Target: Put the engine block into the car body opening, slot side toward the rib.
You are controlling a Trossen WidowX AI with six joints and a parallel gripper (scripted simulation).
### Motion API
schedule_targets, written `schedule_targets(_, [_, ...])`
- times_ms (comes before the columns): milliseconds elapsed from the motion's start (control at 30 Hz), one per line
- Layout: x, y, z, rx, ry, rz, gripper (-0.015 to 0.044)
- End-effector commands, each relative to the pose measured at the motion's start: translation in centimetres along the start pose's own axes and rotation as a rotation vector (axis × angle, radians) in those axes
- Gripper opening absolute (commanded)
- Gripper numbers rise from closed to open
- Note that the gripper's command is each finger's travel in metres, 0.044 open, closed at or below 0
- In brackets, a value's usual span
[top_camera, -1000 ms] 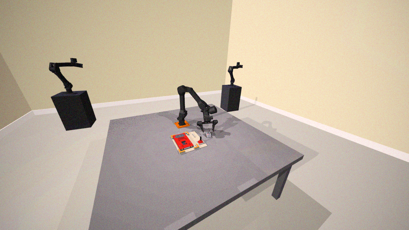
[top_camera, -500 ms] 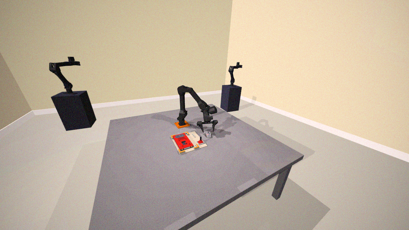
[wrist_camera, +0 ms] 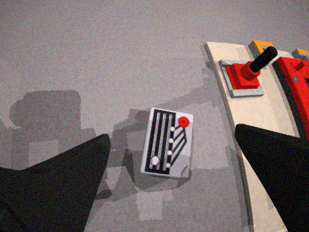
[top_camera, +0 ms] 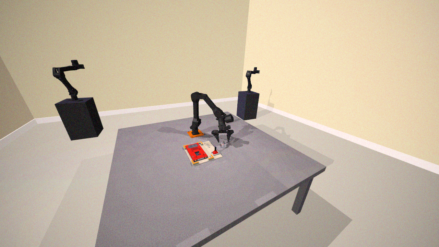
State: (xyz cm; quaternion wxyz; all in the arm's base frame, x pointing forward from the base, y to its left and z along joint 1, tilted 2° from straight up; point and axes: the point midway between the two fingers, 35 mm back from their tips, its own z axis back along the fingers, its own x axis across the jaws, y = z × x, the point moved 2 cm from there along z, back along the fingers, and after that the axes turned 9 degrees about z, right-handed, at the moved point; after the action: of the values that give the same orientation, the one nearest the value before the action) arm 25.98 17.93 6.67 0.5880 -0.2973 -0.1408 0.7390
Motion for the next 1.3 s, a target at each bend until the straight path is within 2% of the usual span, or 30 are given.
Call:
schedule_targets(0, [0.0,-0.4,-0.1,0.025,-0.013,0.13,0.044])
schedule_targets(633, [-0.1,-1.3,-0.4,0.131,-0.112,0.769,0.044])
schedule_targets(1267, [-0.5,-2.1,-0.4,0.172,-0.294,1.395,0.044])
